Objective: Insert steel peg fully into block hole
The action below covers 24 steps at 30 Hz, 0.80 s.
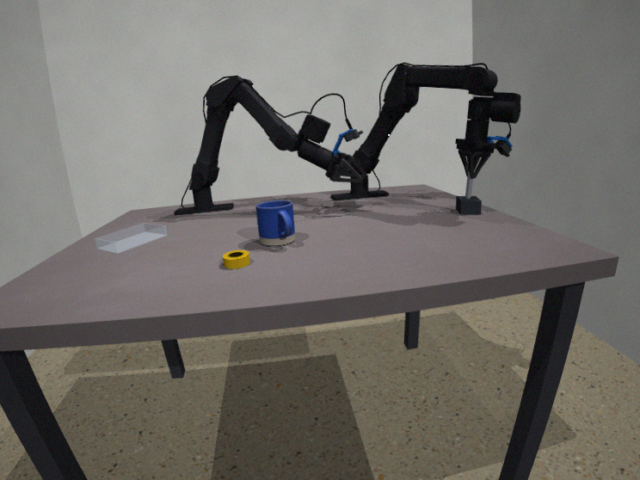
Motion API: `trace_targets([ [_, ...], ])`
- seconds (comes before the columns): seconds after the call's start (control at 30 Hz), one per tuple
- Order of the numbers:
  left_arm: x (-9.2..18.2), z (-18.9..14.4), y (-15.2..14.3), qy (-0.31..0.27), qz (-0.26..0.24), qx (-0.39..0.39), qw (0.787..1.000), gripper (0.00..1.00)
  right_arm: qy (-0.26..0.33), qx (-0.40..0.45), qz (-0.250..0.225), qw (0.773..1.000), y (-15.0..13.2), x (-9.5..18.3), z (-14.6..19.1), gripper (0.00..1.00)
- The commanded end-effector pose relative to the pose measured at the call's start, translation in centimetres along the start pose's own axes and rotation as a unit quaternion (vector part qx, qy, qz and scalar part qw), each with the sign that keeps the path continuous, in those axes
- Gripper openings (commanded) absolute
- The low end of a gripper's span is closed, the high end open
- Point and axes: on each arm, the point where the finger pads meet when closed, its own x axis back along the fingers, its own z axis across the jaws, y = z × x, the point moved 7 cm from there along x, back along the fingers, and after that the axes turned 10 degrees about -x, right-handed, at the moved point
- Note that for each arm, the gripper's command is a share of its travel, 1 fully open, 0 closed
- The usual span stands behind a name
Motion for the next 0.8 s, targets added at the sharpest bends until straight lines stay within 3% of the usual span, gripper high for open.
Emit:
trace_targets([
  [0.0,1.1,-0.2,-0.4,0.002,-0.004,-0.002,1.000,0.00,0.001,-0.001,-0.011,1.000,0.8,0.2,0.1,1.00],
  [0.77,-0.4,-0.3,-0.3,0.010,0.004,-0.002,1.000,0.00,0.001,-0.001,-0.011,1.000,0.8,0.2,0.1,1.00],
])
